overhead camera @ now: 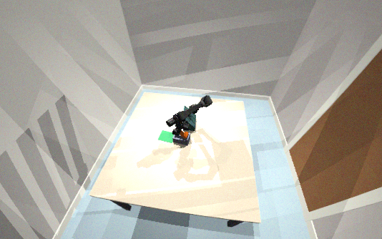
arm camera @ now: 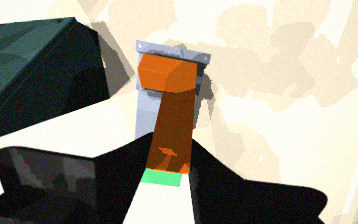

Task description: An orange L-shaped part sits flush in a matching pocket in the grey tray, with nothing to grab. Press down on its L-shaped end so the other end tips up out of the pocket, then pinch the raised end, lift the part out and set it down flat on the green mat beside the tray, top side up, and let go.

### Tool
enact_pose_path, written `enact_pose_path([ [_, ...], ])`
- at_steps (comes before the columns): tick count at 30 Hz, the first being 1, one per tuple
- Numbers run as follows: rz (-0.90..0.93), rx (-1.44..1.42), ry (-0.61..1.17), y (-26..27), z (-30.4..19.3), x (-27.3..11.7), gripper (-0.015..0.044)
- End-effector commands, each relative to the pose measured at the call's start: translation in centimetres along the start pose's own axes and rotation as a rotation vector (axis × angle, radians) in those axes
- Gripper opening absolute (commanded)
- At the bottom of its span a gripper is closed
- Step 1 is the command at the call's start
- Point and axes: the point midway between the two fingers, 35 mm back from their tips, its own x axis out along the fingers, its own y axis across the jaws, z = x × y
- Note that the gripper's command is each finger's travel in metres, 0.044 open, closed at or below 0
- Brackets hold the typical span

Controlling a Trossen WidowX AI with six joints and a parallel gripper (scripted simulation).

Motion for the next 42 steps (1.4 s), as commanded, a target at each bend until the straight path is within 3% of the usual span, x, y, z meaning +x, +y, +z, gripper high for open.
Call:
enact_pose_path([
  [1, -0.004, -0.005, 0.004, -0.1, -0.1, -0.5, 0.0],
  [13, -0.004, -0.005, 0.005, 0.0, -0.9, -0.9, 0.0],
  [42, -0.007, -0.005, 0.015, 1.2, -14.7, -0.8, 0.0],
])
